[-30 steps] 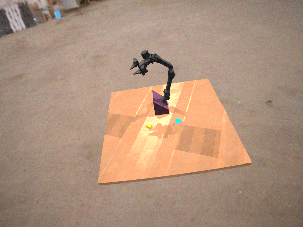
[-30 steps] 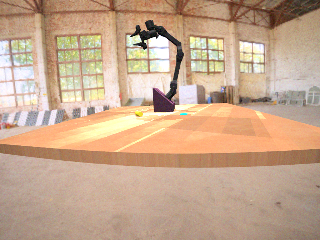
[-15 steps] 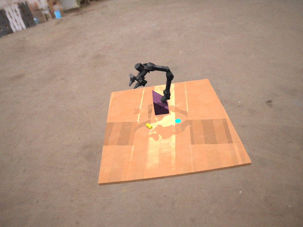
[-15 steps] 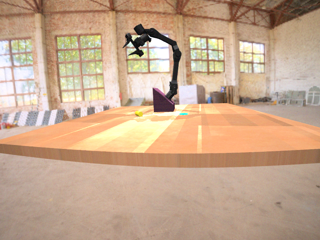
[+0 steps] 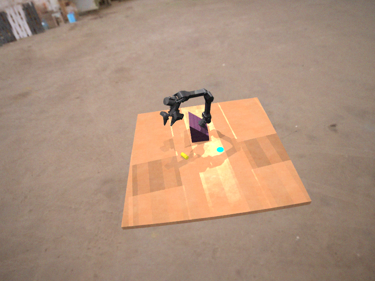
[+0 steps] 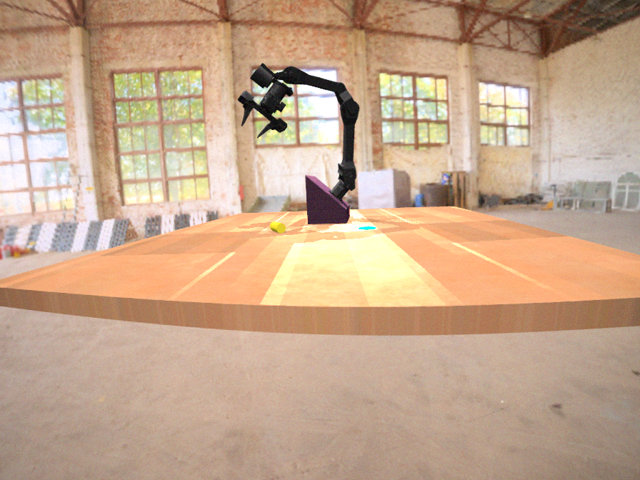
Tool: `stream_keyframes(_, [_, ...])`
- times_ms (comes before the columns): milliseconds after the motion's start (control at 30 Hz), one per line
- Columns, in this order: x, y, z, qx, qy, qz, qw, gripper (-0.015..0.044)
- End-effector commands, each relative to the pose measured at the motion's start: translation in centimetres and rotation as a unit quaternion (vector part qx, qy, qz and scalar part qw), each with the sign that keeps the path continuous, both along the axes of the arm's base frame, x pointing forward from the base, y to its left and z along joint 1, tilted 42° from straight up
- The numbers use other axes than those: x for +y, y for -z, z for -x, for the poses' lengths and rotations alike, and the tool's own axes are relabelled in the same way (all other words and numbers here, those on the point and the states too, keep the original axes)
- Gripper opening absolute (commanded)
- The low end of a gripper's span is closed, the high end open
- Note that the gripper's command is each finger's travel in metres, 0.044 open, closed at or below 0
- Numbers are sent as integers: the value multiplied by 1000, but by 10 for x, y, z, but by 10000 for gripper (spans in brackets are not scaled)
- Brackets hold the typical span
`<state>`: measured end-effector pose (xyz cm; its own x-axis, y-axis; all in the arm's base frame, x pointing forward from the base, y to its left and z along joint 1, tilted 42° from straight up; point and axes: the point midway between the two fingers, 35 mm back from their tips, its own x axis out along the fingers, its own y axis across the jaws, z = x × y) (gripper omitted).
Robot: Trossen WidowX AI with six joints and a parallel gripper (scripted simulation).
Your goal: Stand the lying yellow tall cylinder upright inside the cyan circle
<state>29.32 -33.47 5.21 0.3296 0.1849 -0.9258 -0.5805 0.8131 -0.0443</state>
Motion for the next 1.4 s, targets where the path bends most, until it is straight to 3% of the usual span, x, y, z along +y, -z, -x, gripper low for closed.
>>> stream_keyframes(0, [26, 19, -9, 15, -17, -40, 999, 309])
stream_keyframes(867, [200, 107, -23, 143, -131, -238, 952, 309])
stream_keyframes(1100, [209, 115, -23, 146, -133, -242, 950, 309])
stream_keyframes(1367, [257, 171, -21, 143, -134, -243, 950, 309])
